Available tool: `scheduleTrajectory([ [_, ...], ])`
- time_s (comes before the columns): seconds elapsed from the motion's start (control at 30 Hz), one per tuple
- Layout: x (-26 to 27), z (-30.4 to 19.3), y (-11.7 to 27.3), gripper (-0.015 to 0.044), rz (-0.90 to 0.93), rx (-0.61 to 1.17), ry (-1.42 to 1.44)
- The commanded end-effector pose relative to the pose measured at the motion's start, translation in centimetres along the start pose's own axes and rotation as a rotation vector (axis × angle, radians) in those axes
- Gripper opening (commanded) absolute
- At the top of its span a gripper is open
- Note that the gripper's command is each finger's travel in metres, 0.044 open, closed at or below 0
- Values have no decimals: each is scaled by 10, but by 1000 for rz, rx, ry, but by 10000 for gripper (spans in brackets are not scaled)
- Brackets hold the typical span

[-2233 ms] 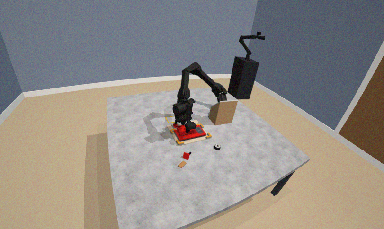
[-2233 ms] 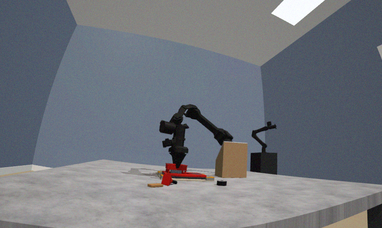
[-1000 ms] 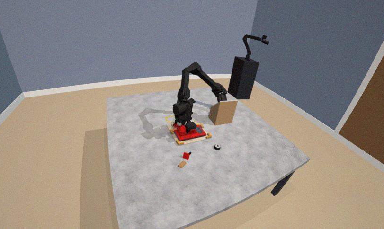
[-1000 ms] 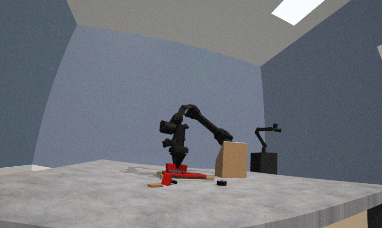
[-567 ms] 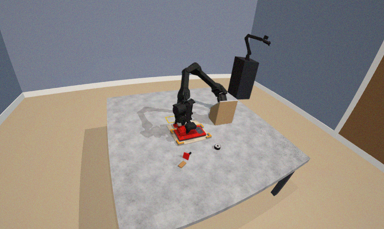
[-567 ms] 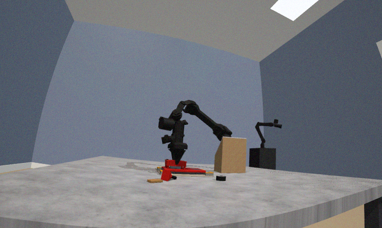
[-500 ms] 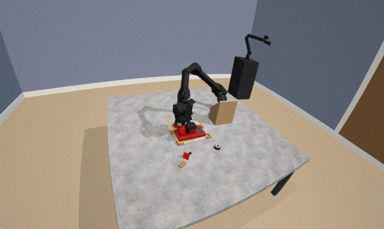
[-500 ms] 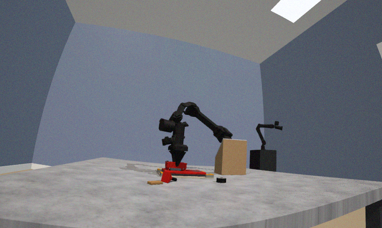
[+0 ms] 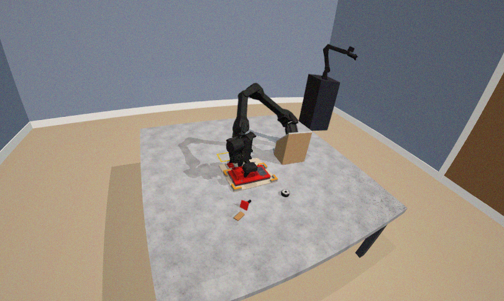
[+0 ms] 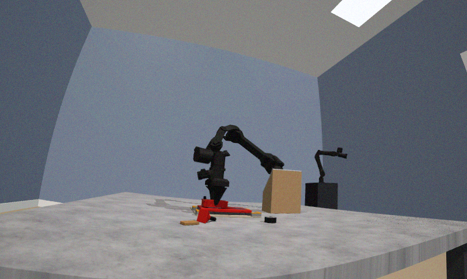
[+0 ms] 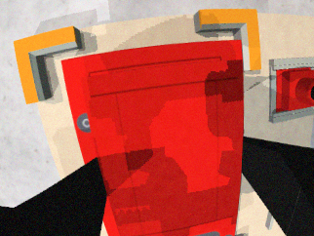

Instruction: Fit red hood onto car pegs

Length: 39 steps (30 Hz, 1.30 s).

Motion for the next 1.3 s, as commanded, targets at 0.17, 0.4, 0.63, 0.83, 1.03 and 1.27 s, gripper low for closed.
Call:
scheduleTrajectory([
  [0.17,0,0,0,0,0,0,0],
  [0.4,0,0,-1,184,0,0,0],
  [0.63,0,0,-1,367,0,0,0],
  [0.83,0,0,-1,440,0,0,0],
  [1.03,2,3,47,440,4,9,0],
  [1.27,1,3,72,440,2,14,0],
])
Point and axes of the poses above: the point midway between the two fingers, 35 mm back from their tips, its own y axis back along the fingers, its own x axis across the jaws, z = x × y, the point moved 8 cm from there along y, back along the fingers, and after that the axes turned 15 degrees about -y, right-handed, at the moved point
